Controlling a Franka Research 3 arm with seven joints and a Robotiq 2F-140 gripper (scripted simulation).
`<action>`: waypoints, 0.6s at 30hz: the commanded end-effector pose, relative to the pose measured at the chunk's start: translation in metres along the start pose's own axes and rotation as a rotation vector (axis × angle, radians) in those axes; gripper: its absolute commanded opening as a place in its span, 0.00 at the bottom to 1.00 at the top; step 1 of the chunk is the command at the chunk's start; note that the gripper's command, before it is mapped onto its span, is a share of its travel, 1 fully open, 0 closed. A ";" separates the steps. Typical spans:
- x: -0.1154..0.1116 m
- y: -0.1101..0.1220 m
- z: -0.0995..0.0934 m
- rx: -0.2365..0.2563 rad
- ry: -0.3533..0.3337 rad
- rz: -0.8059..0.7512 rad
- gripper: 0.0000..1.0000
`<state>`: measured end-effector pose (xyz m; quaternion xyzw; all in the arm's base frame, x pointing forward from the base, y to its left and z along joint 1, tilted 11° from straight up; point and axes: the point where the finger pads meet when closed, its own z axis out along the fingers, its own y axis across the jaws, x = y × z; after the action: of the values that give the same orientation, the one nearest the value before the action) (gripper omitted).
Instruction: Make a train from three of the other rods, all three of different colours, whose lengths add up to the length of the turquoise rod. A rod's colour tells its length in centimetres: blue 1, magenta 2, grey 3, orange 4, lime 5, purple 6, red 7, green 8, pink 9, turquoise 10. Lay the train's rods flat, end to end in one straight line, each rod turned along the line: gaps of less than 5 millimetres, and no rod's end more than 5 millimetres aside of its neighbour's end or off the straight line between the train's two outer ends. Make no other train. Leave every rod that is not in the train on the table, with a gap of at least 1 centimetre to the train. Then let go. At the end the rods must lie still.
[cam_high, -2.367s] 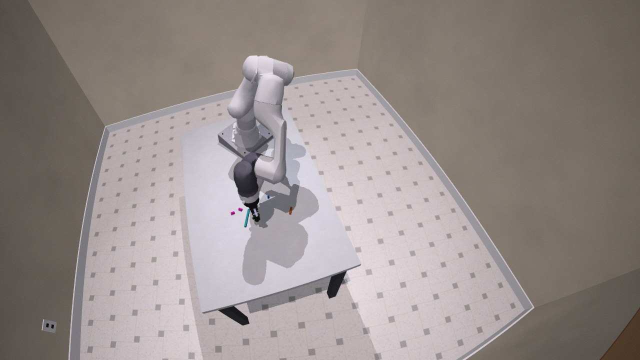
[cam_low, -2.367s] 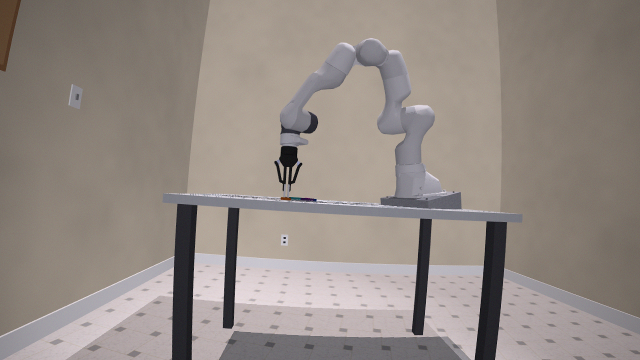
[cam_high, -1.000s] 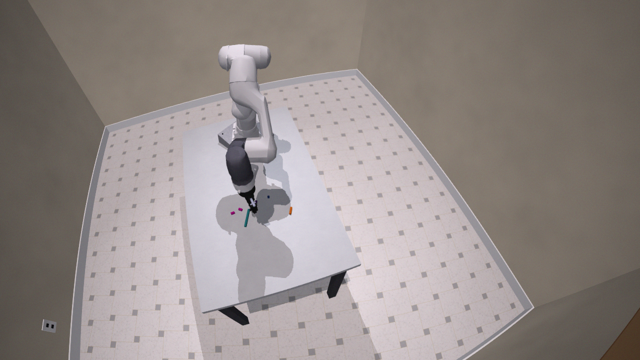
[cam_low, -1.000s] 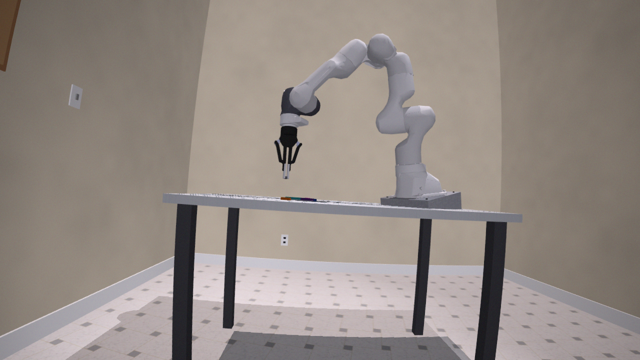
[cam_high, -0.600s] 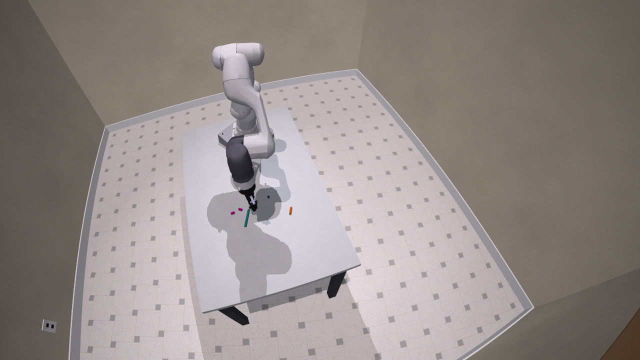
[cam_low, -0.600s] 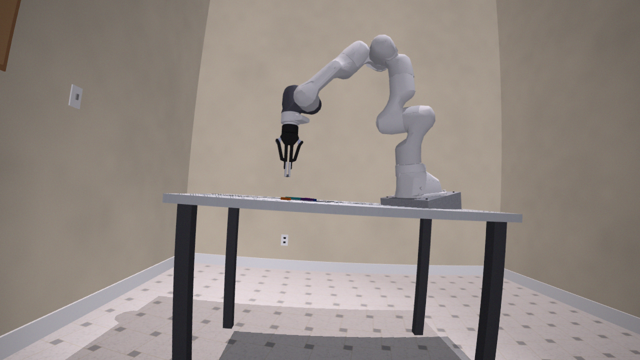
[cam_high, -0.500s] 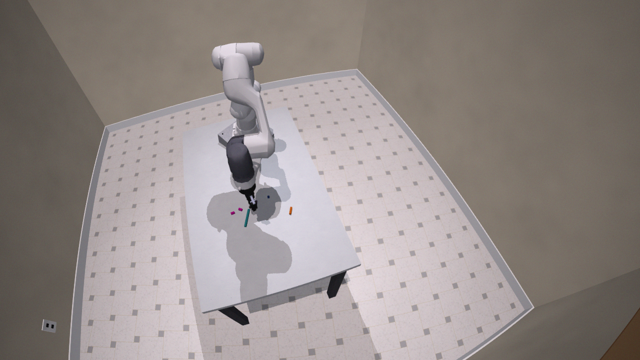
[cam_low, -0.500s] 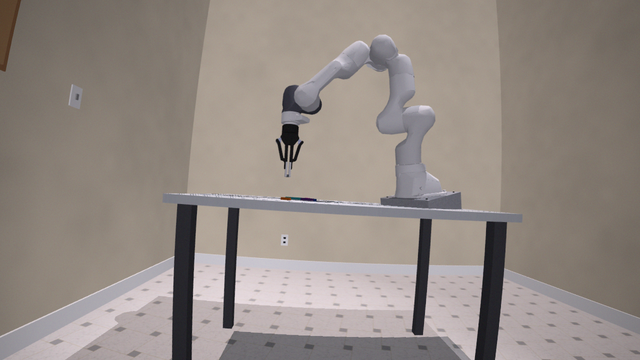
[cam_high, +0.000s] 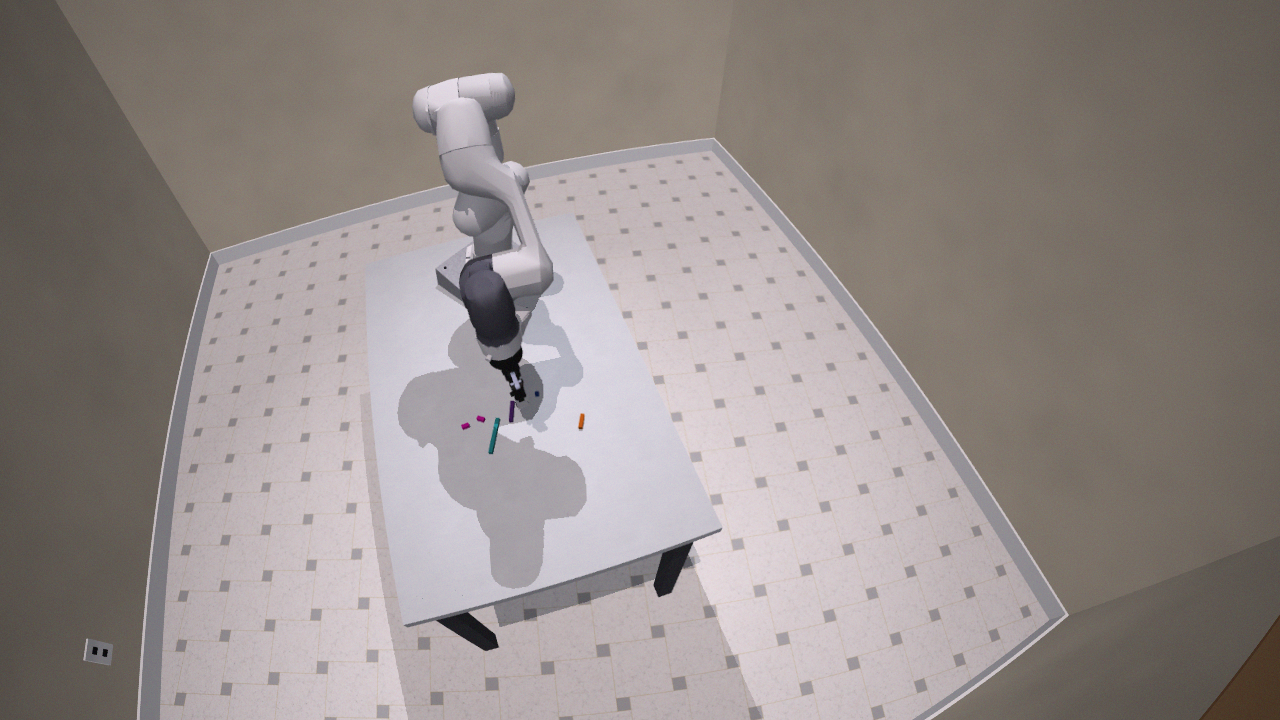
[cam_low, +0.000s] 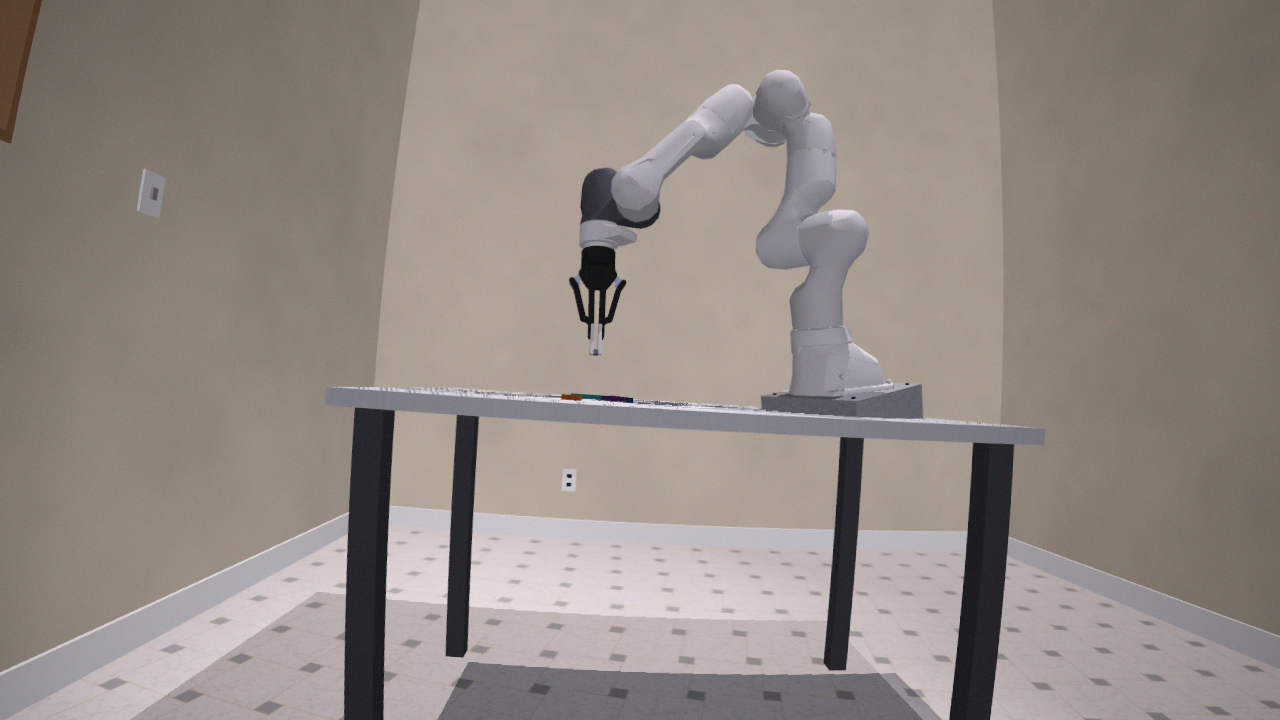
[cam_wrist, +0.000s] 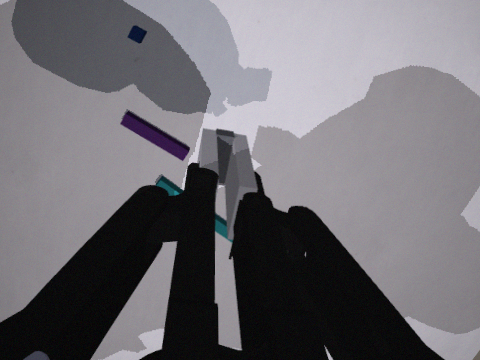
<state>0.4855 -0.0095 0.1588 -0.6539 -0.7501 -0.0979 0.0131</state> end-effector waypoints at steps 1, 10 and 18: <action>0.013 -0.011 0.000 -0.035 -0.063 0.144 0.03; 0.041 -0.037 0.002 -0.039 -0.062 0.224 0.03; 0.049 -0.044 0.003 -0.039 -0.062 0.245 0.03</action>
<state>0.4353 0.0309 0.1560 -0.7003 -0.7017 -0.1256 0.0369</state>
